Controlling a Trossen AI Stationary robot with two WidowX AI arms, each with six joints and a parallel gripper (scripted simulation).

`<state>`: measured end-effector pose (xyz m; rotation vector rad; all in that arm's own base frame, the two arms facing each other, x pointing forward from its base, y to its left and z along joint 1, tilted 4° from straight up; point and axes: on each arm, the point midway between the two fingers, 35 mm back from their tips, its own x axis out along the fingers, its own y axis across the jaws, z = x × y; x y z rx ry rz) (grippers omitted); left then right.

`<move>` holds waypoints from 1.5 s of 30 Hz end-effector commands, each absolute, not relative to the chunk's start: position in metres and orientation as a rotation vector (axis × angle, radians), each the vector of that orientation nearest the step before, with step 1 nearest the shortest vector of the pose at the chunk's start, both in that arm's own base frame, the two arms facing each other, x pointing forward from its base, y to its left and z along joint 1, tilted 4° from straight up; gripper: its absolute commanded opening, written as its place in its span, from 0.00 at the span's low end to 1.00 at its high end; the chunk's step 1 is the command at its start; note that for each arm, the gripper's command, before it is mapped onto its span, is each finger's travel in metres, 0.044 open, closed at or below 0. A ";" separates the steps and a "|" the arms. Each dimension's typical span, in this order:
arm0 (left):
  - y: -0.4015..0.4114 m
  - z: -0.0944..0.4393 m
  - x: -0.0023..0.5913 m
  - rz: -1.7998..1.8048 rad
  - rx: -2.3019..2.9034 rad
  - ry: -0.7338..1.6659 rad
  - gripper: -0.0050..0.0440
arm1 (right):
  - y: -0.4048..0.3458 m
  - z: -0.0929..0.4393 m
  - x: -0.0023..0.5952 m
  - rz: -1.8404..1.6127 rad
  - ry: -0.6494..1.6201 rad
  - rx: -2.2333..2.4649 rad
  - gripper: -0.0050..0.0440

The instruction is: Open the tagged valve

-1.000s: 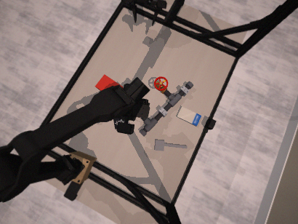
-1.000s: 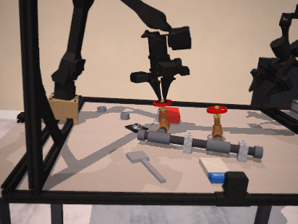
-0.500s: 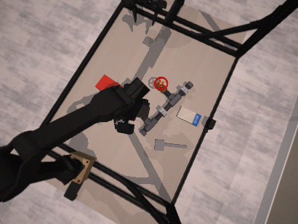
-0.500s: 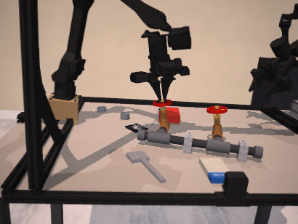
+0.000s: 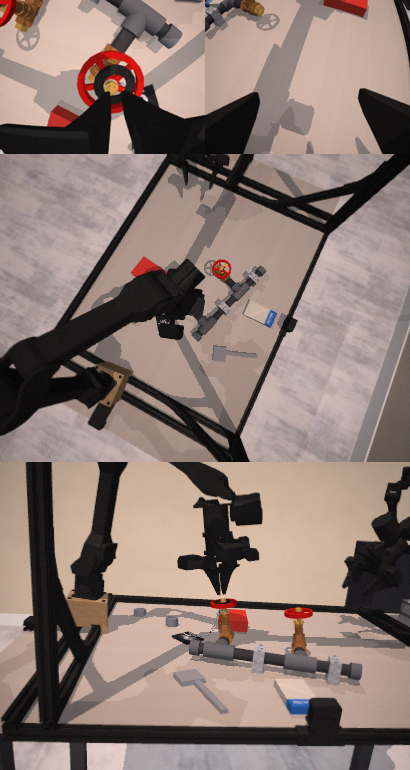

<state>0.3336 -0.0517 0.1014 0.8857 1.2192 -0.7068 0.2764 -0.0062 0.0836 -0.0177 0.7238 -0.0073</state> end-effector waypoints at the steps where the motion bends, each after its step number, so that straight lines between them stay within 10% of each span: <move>1: -0.039 0.093 0.325 -0.610 0.807 1.242 0.35 | -0.006 0.083 0.276 -0.007 0.725 -0.018 0.92; 15: -0.024 0.023 0.261 -0.136 0.204 1.189 0.92 | -0.006 0.083 0.276 -0.007 0.725 -0.018 0.92; 45: -0.022 0.006 0.241 -0.037 0.048 1.159 0.92 | -0.006 0.083 0.276 -0.007 0.725 -0.018 0.92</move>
